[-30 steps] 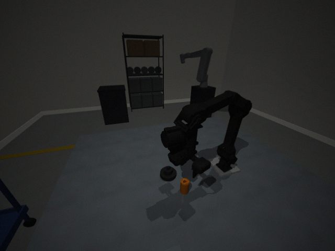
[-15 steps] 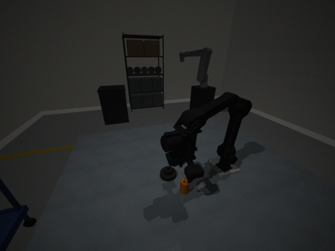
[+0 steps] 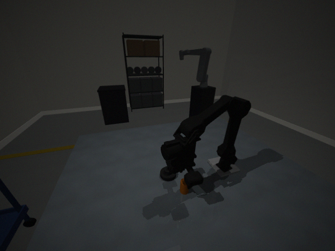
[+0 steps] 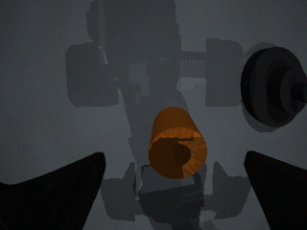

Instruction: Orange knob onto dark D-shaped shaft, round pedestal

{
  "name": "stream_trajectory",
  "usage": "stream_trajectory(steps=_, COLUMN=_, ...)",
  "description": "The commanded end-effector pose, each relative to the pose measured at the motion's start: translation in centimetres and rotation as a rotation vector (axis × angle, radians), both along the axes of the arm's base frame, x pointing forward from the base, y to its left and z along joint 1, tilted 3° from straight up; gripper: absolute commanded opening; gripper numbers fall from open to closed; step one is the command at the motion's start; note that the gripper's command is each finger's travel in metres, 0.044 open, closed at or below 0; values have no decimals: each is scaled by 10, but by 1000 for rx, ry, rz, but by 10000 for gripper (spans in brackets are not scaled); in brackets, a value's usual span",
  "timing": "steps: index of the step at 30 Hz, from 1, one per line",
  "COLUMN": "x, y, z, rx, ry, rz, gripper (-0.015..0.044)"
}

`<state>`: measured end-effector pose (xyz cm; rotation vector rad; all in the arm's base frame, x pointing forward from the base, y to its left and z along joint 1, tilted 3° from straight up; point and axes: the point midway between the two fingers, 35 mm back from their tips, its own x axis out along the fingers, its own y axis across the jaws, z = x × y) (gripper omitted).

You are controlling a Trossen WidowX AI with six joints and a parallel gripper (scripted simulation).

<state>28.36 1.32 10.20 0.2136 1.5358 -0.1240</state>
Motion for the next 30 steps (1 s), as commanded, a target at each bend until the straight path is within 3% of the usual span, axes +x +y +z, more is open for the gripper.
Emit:
stream_trajectory(steps=1, x=-1, y=0, z=-8, rx=-3, ry=10, rz=-6, gripper=440)
stream_trajectory(steps=30, x=-1, y=2, z=-55, rx=-2, ry=10, rz=-6, gripper=440)
